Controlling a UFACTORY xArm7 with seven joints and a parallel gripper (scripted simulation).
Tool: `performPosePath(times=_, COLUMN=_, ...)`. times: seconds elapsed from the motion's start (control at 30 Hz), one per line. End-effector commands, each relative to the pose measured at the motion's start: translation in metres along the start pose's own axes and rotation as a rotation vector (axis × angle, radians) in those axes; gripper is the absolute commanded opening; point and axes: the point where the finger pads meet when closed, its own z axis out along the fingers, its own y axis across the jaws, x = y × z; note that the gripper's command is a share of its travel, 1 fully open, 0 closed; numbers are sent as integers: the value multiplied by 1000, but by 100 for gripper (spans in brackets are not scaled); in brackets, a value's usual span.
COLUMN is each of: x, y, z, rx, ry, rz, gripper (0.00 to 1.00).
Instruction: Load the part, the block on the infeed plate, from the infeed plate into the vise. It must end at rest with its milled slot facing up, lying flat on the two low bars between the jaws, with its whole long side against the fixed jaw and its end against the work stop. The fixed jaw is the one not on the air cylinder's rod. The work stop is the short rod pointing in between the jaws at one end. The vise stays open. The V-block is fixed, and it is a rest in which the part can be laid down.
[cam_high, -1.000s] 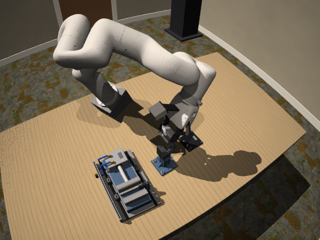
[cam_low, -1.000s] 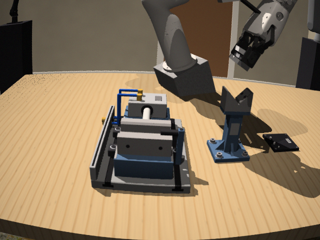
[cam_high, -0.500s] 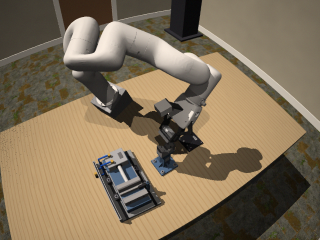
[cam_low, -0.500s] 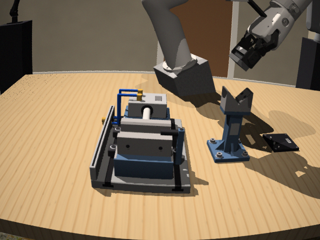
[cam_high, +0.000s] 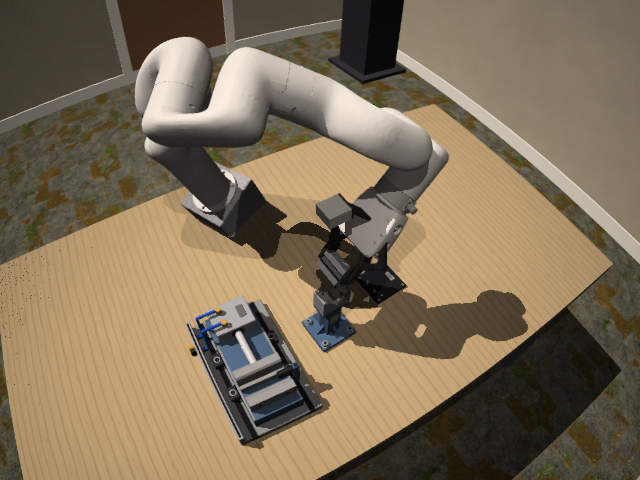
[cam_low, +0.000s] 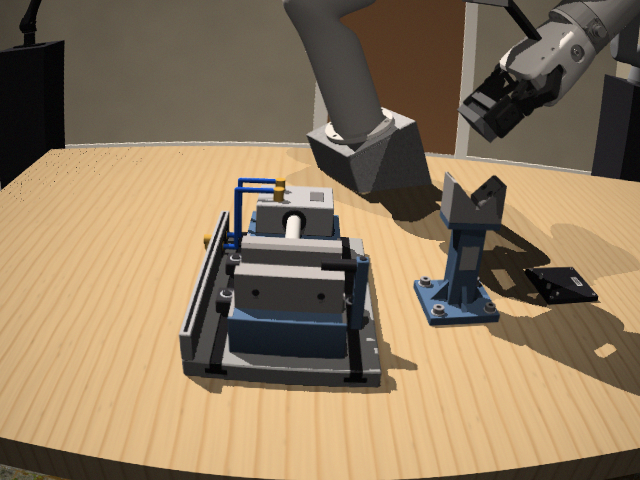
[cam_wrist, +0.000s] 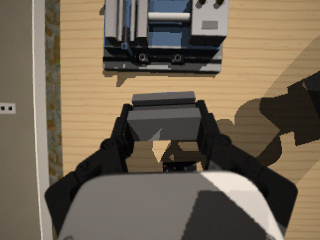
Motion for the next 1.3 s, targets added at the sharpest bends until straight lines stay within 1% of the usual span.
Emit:
performPosePath(times=0.0, x=0, y=-1, z=-2, rx=2, ry=16, rz=2, gripper=0)
performPosePath(times=0.43, x=0, y=-1, z=-2, rx=2, ry=43, rz=2, gripper=0)
performPosePath(times=1.27, x=0, y=-1, z=-2, rx=2, ry=45, rz=2, gripper=0)
